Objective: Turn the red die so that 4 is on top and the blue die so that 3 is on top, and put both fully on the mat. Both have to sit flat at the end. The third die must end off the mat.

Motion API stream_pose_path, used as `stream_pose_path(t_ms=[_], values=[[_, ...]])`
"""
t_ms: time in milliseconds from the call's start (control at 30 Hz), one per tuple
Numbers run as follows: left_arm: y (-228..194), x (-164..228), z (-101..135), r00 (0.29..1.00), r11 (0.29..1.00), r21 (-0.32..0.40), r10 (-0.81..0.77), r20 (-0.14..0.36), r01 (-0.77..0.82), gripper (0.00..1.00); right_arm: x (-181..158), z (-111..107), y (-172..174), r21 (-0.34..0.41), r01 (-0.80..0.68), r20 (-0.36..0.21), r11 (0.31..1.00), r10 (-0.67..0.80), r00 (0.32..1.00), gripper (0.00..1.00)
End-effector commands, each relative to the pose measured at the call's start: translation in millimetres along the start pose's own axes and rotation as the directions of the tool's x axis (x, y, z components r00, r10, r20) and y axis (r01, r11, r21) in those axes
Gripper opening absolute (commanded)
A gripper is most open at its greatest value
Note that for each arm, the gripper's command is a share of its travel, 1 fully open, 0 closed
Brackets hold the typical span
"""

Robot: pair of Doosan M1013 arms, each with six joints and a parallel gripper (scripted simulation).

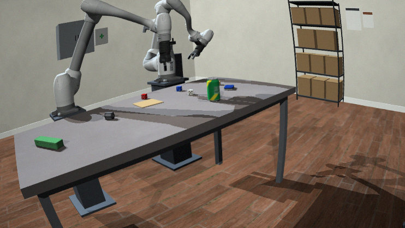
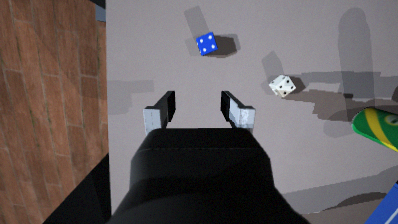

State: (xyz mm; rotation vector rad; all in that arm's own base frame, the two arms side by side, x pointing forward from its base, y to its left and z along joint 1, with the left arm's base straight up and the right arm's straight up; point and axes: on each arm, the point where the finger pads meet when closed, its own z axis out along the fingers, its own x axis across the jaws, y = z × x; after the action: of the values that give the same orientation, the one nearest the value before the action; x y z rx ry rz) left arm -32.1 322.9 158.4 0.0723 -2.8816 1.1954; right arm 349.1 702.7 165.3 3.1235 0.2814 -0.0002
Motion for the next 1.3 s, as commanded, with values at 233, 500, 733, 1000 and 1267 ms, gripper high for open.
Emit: stream_pose_path(t_ms=[233,500,733,1000,1267], values=[[-0.1,0.1,-0.5,1.000,1.000,-0.001,0.000,0.000,0.000,1.00,-31.0,1.2,90.6,0.005,0.175,-0.002,0.985,-0.175,0.985,1.00],[-0.1,0.1,-0.5,1.000,1.000,-0.001,0.000,0.000,0.000,1.00,-59.8,7.9,153.0,0.005,0.293,-0.002,0.956,-0.293,0.956,1.00],[-0.1,0.1,-0.5,1.000,1.000,-0.001,0.000,0.000,0.000,1.00,-68.5,10.4,169.6,0.005,0.324,-0.002,0.946,-0.324,0.946,1.00],[-0.1,0.1,-0.5,1.000,1.000,-0.001,0.000,0.000,0.000,1.00,-70.1,10.8,172.5,0.005,0.329,-0.002,0.944,-0.329,0.944,1.00],[-0.1,0.1,-0.5,1.000,1.000,-0.001,0.000,0.000,0.000,1.00,-70.1,10.8,172.5,0.005,0.329,-0.002,0.944,-0.329,0.944,1.00]])
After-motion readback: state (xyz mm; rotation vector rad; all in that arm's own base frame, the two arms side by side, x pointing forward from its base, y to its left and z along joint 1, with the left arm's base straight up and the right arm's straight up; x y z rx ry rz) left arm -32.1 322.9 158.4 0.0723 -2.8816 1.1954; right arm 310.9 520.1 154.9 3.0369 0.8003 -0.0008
